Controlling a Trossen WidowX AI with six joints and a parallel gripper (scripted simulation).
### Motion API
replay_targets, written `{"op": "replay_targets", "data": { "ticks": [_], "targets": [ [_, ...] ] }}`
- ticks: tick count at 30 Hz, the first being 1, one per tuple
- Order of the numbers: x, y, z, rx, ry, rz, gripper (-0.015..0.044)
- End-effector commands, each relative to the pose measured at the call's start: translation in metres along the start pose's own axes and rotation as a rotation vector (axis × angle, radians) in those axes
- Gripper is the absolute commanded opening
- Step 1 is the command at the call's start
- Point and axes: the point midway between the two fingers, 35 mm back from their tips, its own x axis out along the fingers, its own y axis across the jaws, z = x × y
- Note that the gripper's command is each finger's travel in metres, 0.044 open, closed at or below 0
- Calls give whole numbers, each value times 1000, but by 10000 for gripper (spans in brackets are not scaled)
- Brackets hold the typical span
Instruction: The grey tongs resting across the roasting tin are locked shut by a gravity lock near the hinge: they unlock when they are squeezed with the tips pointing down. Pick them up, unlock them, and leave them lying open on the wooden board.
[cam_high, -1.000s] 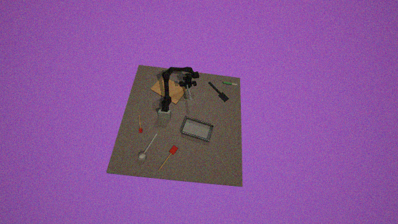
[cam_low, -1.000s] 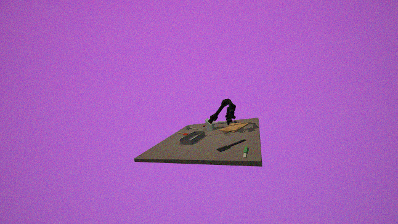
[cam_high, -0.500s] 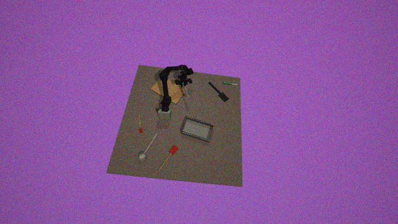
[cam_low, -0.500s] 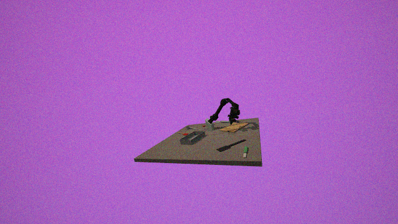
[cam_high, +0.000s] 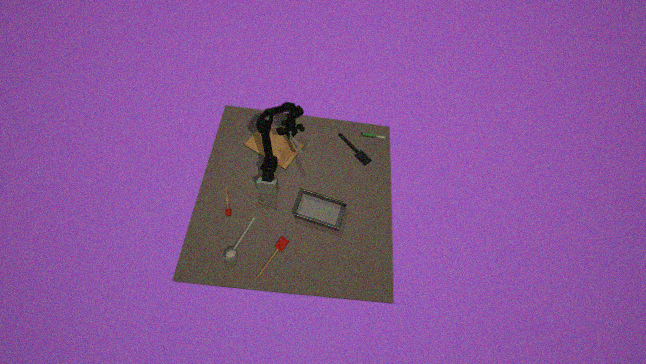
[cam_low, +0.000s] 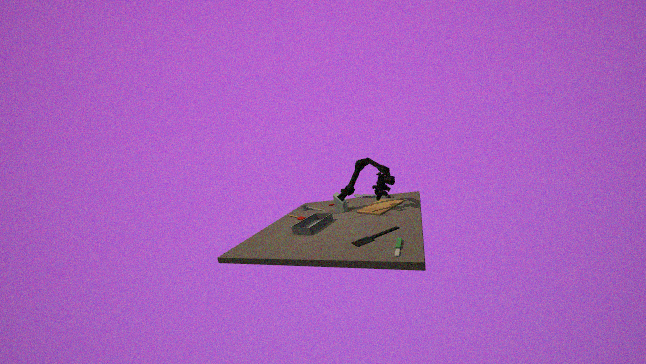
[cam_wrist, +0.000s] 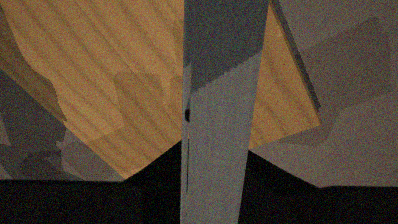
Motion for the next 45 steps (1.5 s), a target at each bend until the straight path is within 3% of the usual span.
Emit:
{"op": "replay_targets", "data": {
  "ticks": [1, 45],
  "targets": [
    [-6, 12, 9, -18, -3, -28, -150],
    [-68, 104, 60, -66, -272, -161, -150]
  ]
}}
